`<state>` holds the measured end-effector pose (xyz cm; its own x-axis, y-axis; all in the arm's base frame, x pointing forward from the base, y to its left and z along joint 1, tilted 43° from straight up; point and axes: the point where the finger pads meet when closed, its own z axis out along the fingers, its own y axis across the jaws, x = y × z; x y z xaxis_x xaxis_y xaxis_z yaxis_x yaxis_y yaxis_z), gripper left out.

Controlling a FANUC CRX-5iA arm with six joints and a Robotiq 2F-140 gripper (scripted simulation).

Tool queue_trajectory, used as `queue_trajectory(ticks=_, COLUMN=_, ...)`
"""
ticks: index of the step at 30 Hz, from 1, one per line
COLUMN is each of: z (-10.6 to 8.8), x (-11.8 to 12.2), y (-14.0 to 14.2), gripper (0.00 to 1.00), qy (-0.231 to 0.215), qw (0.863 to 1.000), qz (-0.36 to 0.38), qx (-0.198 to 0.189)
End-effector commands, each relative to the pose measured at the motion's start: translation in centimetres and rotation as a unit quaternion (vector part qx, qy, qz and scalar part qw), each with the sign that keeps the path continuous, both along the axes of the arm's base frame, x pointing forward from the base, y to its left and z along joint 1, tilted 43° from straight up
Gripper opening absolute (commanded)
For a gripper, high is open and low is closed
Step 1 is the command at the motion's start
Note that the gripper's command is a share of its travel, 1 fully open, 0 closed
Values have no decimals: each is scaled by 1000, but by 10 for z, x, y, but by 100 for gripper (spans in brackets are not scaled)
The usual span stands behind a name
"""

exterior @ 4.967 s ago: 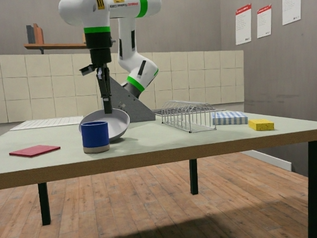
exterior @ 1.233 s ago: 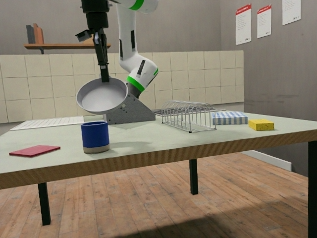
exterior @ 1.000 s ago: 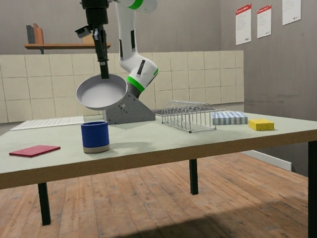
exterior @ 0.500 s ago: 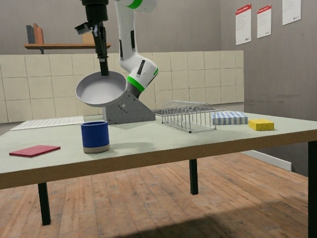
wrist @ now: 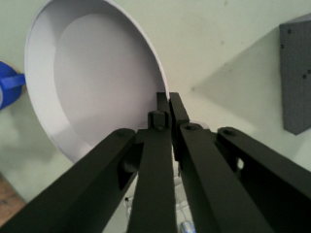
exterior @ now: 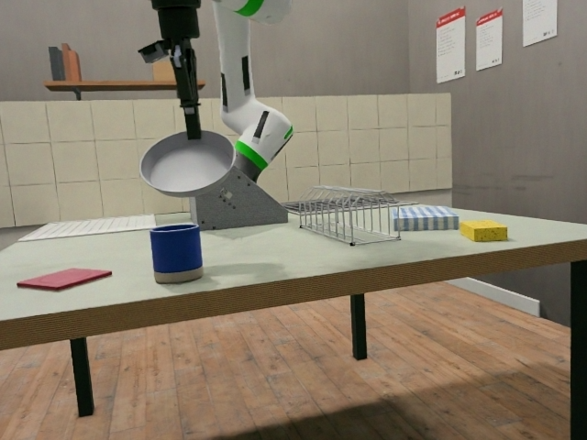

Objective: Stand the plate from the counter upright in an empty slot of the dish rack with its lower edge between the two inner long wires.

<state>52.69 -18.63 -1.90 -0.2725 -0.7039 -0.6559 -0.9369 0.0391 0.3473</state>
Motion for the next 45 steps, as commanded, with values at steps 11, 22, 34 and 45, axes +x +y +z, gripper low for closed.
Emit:
queue_trajectory(ticks=11, z=4, x=6, y=3, gripper=10, qy=-5, qw=1000, qz=-4, qx=0)
queue_trajectory(ticks=22, z=15, x=20, y=14, gripper=10, qy=-16, qw=1000, qz=-16, qx=1)
queue_trajectory(ticks=34, z=47, x=58, y=43, gripper=10, qy=-46, qw=998, qz=-48, qx=7)
queue_trajectory(ticks=45, z=88, x=100, y=77, gripper=10, qy=-77, qw=993, qz=-89, qx=18)
